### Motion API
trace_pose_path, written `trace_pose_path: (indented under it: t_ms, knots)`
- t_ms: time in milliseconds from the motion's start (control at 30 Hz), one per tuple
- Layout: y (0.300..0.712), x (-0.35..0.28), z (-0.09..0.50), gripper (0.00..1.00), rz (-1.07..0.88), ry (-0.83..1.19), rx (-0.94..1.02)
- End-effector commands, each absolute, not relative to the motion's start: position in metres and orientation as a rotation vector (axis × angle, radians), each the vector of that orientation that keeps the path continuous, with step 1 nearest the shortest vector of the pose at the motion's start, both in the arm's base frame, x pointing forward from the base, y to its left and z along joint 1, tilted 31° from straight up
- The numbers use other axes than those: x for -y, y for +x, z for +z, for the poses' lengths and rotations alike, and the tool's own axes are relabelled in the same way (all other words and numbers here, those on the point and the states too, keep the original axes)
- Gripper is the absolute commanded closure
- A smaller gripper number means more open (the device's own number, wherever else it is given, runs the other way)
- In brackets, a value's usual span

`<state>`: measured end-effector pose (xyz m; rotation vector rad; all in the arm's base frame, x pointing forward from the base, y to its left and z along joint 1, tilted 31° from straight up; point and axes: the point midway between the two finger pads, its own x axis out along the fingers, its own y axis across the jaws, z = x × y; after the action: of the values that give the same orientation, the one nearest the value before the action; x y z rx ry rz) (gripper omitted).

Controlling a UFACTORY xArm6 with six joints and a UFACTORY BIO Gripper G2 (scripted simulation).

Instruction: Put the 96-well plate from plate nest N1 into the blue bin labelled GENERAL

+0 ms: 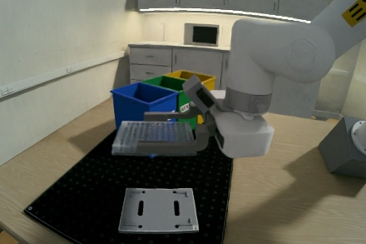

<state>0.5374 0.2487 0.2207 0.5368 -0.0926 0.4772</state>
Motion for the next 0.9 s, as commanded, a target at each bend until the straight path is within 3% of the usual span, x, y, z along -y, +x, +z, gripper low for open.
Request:
trace_pose_path:
  t_ms: [0,567,867]
  knots:
    - [0.538,-0.245,0.229,1.0,0.477,0.537,0.096]
    - [0.539,-0.243,0.232,1.0,0.477,0.537,0.096]
    - [0.557,-0.223,0.218,1.0,0.185,0.541,0.015]
